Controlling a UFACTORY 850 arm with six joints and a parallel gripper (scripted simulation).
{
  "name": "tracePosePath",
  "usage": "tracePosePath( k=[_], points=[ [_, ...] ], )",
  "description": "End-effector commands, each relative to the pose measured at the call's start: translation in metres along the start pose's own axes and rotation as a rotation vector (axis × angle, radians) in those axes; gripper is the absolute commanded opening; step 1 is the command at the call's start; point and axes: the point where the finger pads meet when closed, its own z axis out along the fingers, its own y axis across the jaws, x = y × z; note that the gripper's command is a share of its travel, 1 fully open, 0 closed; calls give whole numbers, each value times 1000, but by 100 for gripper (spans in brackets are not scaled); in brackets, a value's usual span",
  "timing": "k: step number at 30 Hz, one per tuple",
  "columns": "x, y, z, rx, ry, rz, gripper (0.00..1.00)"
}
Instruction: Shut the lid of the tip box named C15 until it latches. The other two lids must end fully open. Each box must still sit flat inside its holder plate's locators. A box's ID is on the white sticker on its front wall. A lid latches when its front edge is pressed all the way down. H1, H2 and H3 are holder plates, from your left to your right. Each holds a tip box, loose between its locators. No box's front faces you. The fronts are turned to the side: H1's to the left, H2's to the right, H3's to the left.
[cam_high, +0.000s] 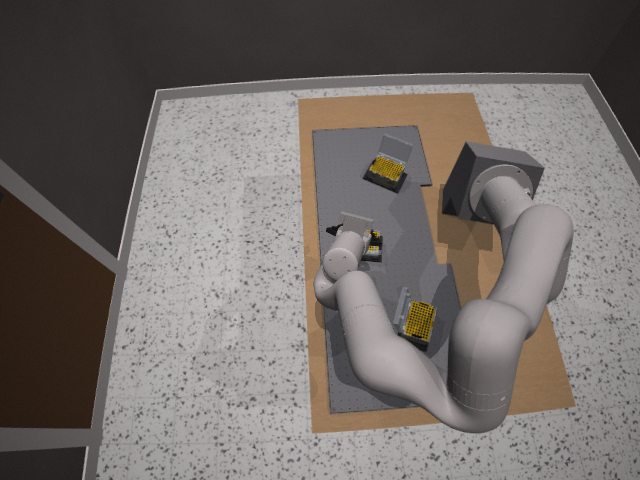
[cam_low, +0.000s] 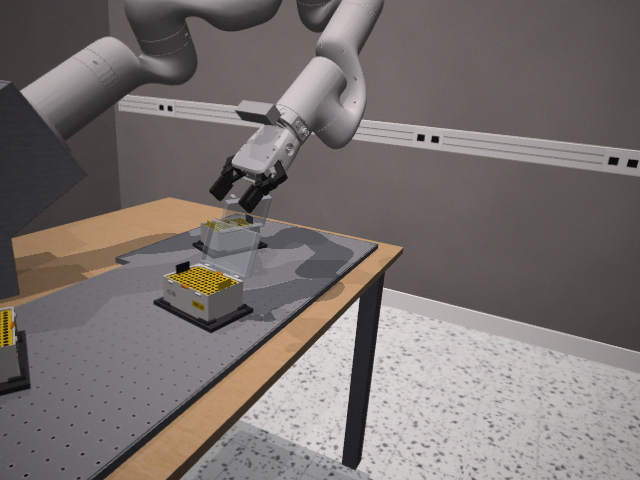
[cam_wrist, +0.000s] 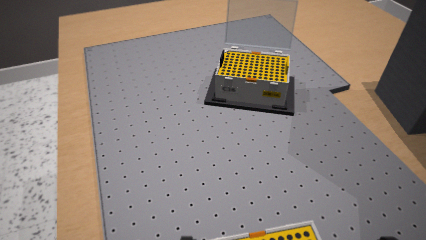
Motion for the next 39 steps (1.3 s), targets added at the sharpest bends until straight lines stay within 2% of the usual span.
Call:
tracePosePath(
  k=[1,11,13,28,30,33,39],
  points=[
    [12,-7,12,-86,5,85,100],
    [45,-25,45,-321,5,321,100],
    [45,-25,45,-321,5,321,100],
    [95,-52,94,-674,5,676,100],
    [95,-52,94,-674,5,676,100],
    [104,-57,103,-744,5,747,100],
    [104,-57,103,-885,5,888,100]
  ],
)
